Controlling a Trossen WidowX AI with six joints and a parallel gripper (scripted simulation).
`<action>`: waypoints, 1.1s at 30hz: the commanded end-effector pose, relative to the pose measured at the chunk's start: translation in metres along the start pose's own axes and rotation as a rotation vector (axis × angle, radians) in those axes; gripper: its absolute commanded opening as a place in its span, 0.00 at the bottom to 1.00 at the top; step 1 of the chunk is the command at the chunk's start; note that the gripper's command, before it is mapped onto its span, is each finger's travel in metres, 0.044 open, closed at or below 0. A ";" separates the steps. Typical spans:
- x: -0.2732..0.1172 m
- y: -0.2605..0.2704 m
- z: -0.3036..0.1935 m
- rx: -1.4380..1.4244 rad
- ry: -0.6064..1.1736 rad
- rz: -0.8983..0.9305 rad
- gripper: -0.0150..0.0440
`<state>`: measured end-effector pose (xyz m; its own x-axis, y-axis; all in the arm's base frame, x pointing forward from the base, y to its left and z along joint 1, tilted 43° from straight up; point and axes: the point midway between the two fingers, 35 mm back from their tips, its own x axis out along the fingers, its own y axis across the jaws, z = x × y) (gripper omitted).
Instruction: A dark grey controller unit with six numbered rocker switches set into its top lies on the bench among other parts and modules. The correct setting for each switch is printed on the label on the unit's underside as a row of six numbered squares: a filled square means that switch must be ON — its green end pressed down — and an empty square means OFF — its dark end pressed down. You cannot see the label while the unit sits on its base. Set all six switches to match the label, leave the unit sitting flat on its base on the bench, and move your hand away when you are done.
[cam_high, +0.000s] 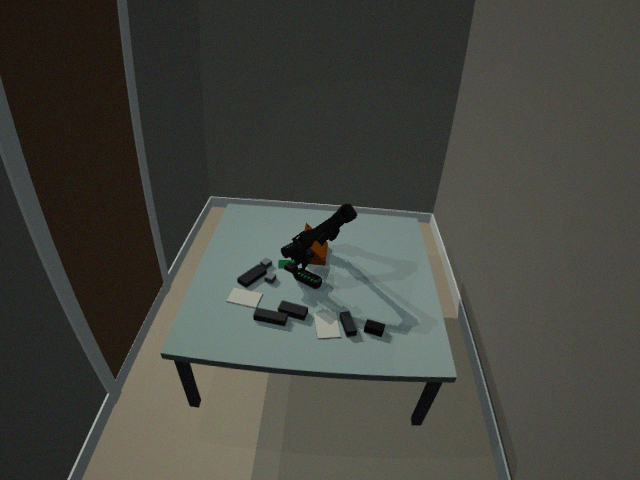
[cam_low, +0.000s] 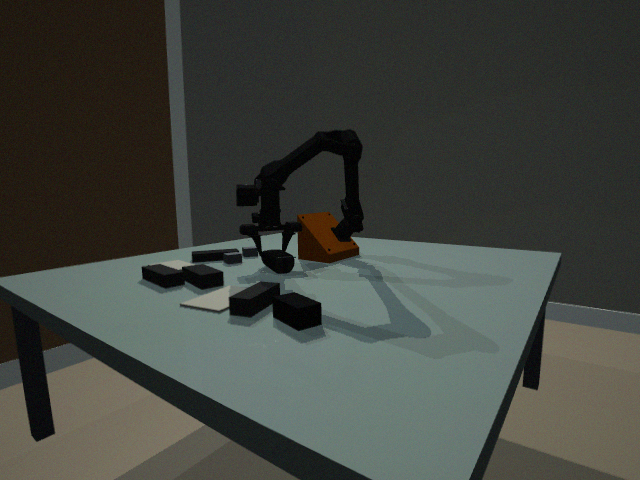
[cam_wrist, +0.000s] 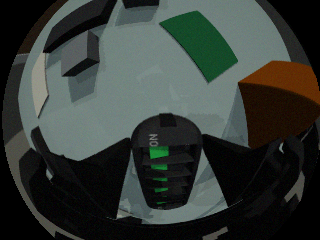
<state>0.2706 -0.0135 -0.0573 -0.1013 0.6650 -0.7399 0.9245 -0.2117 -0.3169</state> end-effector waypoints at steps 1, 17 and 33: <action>0.001 0.008 -0.003 -0.005 0.004 0.004 0.25; 0.000 0.012 -0.003 -0.001 0.000 0.001 0.48; -0.049 0.013 -0.003 -0.005 0.002 0.005 1.00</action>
<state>0.2878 -0.0414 -0.0307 -0.0884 0.6672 -0.7396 0.9240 -0.2224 -0.3110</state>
